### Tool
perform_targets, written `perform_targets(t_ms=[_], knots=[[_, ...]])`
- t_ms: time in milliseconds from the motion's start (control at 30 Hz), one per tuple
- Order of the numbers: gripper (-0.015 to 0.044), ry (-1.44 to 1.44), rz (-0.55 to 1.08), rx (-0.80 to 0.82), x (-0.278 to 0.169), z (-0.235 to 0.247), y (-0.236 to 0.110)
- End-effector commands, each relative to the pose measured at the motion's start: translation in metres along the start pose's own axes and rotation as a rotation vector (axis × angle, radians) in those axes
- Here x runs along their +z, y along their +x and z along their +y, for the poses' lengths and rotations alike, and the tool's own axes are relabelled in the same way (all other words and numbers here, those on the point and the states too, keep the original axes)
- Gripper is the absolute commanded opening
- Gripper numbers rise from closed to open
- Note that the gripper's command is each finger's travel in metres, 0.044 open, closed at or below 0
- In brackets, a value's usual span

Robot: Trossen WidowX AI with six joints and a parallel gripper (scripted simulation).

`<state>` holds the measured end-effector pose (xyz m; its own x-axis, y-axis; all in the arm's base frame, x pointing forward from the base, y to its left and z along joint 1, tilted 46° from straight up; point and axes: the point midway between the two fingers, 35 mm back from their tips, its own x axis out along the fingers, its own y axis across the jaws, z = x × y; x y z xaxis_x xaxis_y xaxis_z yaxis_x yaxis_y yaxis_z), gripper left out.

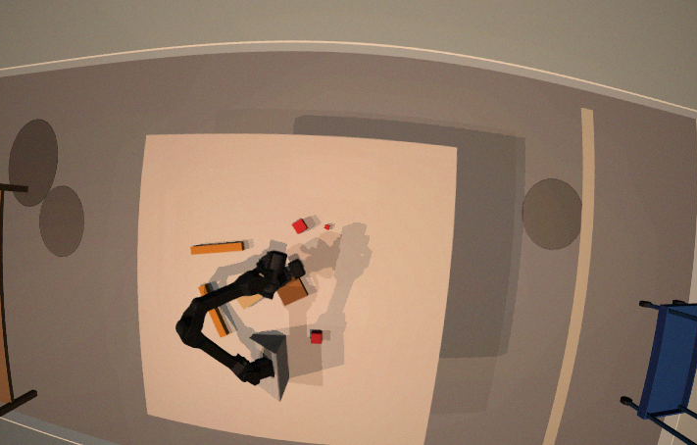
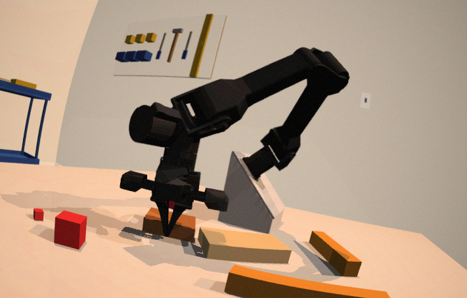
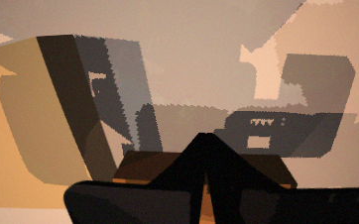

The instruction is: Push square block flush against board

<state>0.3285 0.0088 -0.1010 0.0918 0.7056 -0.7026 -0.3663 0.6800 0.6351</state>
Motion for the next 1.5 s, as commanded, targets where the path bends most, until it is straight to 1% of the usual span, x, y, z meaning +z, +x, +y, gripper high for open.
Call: perform_targets(t_ms=[0, 1167, 1467], knots=[[0.0000, 0.001, 0.005, 0.000, -0.006, 0.000, 0.000], [0.0000, 0.001, 0.006, 0.001, -0.035, 0.002, 0.001], [0.0000, 0.001, 0.006, 0.001, -0.037, 0.002, 0.001]])
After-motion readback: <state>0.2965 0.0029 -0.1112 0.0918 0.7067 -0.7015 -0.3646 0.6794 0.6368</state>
